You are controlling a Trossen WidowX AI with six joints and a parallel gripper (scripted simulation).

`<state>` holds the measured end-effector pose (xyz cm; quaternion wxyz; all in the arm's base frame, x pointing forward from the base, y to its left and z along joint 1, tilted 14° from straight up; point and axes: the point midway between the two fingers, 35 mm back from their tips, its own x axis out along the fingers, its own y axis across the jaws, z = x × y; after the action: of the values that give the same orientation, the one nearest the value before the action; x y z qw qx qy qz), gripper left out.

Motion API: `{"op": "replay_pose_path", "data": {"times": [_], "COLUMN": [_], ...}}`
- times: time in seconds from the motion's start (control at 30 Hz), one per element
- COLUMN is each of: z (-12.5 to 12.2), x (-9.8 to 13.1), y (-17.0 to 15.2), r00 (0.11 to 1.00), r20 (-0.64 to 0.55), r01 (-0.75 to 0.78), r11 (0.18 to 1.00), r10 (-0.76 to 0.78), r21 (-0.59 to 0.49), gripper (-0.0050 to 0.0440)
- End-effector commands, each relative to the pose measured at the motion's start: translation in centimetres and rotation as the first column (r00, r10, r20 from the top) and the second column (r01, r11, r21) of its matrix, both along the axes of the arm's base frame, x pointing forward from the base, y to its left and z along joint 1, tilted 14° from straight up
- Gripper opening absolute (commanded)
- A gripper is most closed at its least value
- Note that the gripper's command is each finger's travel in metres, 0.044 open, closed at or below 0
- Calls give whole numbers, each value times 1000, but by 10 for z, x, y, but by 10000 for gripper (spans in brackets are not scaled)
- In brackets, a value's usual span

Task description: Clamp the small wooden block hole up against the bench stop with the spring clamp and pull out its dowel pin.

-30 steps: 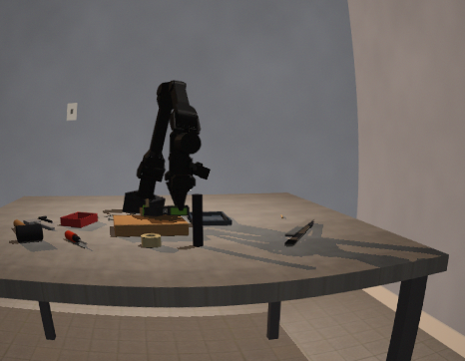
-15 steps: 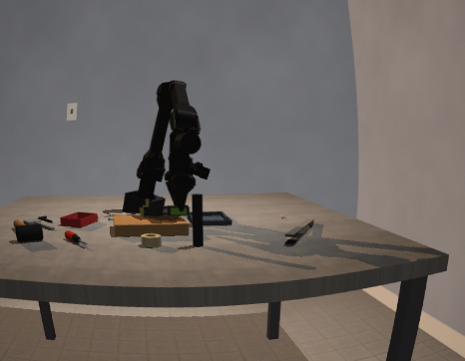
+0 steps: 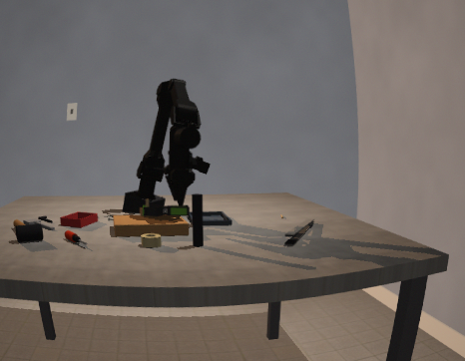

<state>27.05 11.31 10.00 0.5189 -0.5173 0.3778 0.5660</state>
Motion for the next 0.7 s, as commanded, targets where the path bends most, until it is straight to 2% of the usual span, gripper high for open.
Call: {"op": "replay_pose_path", "data": {"times": [0.0,0.67], "z": [13,55], "x": [3,-2], "y": [-1,-11], "r00": [1000,1000], "r20": [19,20], "r01": [-4,-5], "r11": [1000,1000], "r10": [4,4], "r21": [5,7], "gripper": [440,440]}}
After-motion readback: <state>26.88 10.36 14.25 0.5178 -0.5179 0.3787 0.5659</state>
